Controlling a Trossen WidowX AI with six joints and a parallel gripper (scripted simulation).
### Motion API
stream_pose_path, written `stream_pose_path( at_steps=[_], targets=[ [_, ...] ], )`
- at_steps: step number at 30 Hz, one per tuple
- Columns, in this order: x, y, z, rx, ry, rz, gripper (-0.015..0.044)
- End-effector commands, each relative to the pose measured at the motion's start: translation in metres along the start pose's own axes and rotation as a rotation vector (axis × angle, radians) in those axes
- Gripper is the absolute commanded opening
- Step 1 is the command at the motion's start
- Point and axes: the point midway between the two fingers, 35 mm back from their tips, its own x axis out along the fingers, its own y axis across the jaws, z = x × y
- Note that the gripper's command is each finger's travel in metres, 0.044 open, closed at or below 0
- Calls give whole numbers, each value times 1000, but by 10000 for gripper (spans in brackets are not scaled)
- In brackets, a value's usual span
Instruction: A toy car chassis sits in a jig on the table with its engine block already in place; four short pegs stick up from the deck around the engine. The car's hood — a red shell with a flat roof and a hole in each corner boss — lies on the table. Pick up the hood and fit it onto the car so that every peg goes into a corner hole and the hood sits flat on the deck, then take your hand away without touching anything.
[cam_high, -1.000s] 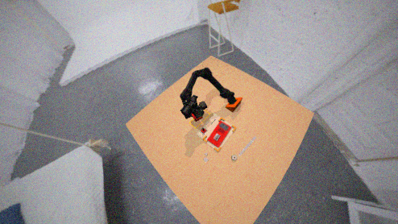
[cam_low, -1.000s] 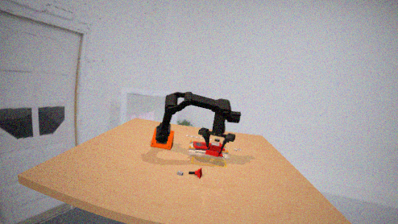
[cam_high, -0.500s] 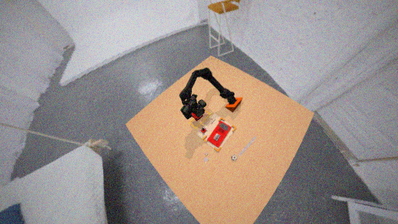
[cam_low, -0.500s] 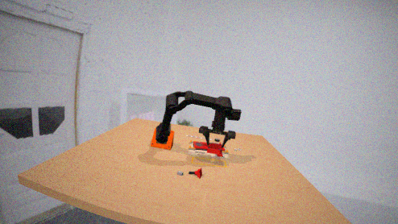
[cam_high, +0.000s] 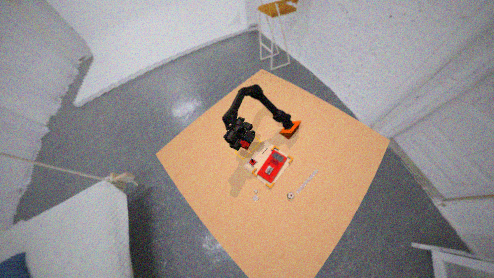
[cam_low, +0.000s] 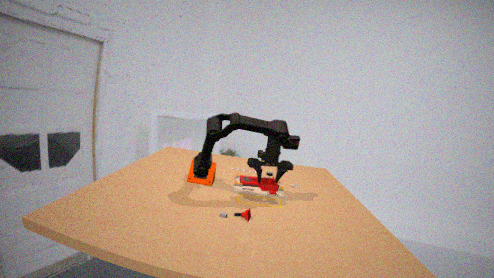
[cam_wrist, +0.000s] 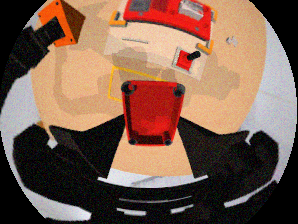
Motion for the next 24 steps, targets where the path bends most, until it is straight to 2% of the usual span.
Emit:
stream_pose_path(
  at_steps=[1, 24],
  targets=[
    [-1, -1, -1, -103, 3, 0, 0],
    [-1, -4, -2, -714, 5, 2, 0]
  ],
)
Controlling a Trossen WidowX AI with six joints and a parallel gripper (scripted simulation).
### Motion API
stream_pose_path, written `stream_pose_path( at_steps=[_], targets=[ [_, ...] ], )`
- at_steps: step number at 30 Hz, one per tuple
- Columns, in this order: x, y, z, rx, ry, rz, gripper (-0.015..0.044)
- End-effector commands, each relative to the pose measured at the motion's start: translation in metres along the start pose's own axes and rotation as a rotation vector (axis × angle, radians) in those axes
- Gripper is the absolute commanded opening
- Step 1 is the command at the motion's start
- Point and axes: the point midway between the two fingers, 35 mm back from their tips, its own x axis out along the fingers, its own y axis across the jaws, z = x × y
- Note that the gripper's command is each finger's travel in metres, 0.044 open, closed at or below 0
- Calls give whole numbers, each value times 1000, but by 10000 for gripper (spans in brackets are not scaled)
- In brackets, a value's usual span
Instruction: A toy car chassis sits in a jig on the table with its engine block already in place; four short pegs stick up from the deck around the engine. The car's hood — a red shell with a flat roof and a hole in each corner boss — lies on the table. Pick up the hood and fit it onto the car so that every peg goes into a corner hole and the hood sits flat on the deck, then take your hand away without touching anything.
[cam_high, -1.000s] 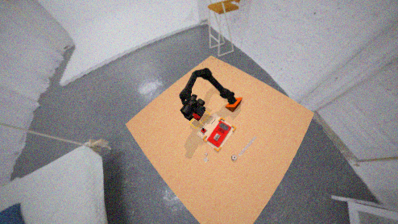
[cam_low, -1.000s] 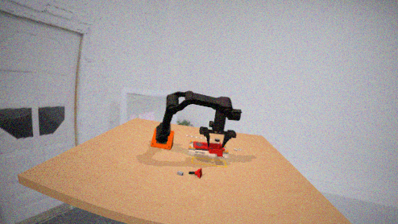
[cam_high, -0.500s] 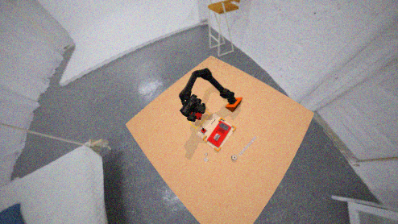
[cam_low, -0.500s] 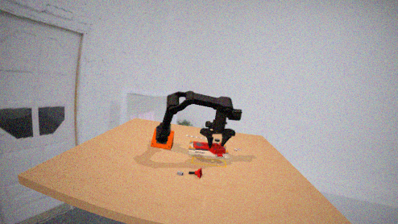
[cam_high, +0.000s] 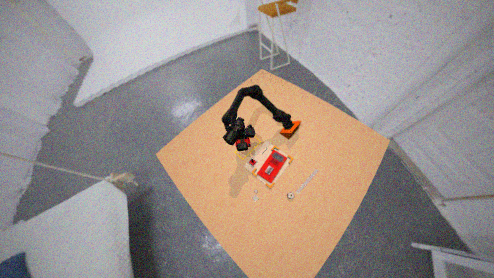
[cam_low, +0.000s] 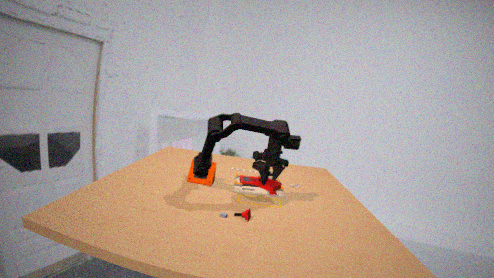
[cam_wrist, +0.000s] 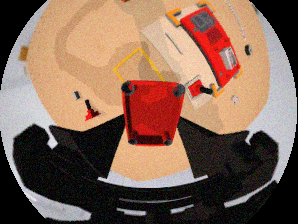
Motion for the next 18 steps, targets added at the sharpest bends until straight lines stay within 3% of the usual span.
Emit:
stream_pose_path(
  at_steps=[1, 11, 18],
  targets=[
    [-1, 0, -1, -103, 4, 3, 0],
    [-1, -1, -3, -364, 4, 4, 0],
    [1, -1, -3, -382, 4, 4, 0]
  ],
)
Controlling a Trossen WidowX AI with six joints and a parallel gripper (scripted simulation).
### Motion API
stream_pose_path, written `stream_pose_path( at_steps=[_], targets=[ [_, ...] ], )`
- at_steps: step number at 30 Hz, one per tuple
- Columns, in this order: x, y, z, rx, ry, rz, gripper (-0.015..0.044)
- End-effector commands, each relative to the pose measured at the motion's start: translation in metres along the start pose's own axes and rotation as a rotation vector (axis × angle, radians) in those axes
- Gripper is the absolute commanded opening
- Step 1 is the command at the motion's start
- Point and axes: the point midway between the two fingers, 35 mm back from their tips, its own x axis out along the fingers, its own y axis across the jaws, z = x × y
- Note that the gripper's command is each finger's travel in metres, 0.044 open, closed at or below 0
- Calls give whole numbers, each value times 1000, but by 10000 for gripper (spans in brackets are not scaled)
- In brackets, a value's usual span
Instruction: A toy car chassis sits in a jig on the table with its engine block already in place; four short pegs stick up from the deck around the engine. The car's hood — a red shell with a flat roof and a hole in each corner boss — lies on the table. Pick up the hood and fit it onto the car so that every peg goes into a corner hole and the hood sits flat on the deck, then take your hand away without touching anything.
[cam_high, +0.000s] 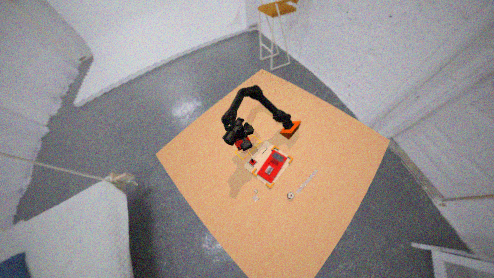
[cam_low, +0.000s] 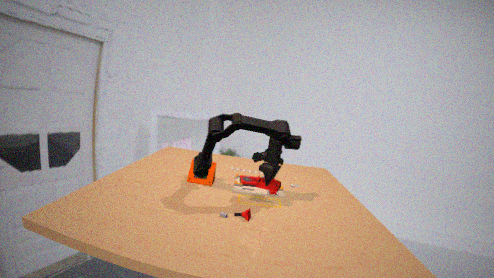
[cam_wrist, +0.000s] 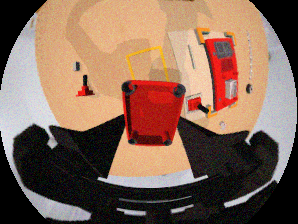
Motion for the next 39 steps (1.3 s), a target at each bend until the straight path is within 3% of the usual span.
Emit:
stream_pose_path(
  at_steps=[1, 17, 21, 37, 39],
  targets=[
    [4, 0, -1, -13, 3, 3, 0],
    [72, 1, -1, -12, 4, 5, 0],
    [75, 1, -1, -12, 4, 6, 0],
    [74, 1, 0, -10, -7, 4, 420],
    [74, 1, 0, -10, -7, 4, 440]
  ],
)
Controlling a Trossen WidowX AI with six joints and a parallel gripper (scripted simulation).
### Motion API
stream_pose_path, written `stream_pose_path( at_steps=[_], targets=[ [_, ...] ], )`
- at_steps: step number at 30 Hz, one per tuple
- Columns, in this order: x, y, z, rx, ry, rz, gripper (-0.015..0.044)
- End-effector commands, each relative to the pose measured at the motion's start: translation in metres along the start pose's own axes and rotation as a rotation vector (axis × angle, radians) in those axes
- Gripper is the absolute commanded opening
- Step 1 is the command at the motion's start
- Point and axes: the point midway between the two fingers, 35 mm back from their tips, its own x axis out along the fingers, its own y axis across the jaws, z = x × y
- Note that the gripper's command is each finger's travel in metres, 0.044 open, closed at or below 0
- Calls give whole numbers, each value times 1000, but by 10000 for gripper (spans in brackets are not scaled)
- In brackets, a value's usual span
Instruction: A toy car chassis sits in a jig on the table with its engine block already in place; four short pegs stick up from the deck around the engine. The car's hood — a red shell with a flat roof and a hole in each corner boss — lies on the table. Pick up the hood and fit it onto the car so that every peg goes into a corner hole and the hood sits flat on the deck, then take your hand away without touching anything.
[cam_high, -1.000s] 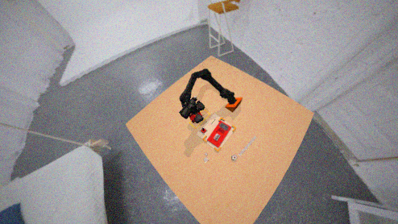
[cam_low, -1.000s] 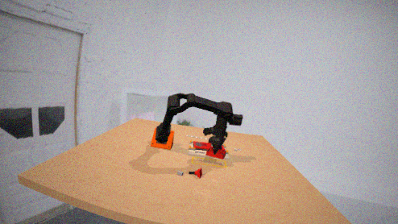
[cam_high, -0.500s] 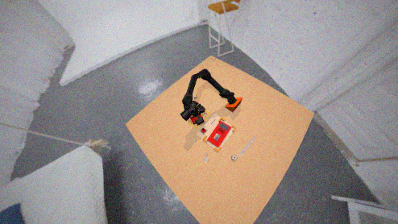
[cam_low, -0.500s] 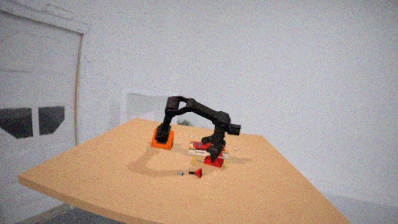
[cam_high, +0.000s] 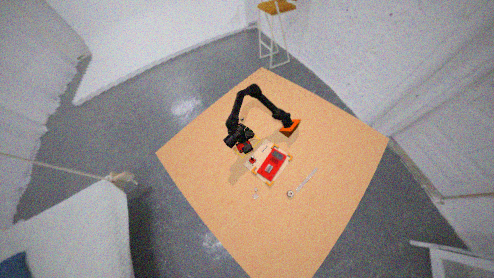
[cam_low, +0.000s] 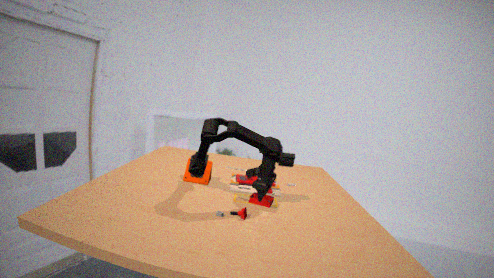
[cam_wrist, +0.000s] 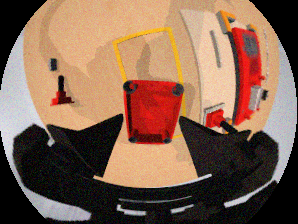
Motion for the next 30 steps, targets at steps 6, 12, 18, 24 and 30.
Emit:
stream_pose_path(
  at_steps=[6, 12, 18, 24, 30],
  targets=[
    [-30, -2, -1, 0, 5, -6, 440],
    [-80, 0, 2, -1, 13, -8, 440],
    [-72, -1, 0, -4, 22, -9, 440],
    [-72, -1, 0, -4, 22, -9, 440],
    [-65, -12, -3, 257, 89, -71, 440]
  ],
)
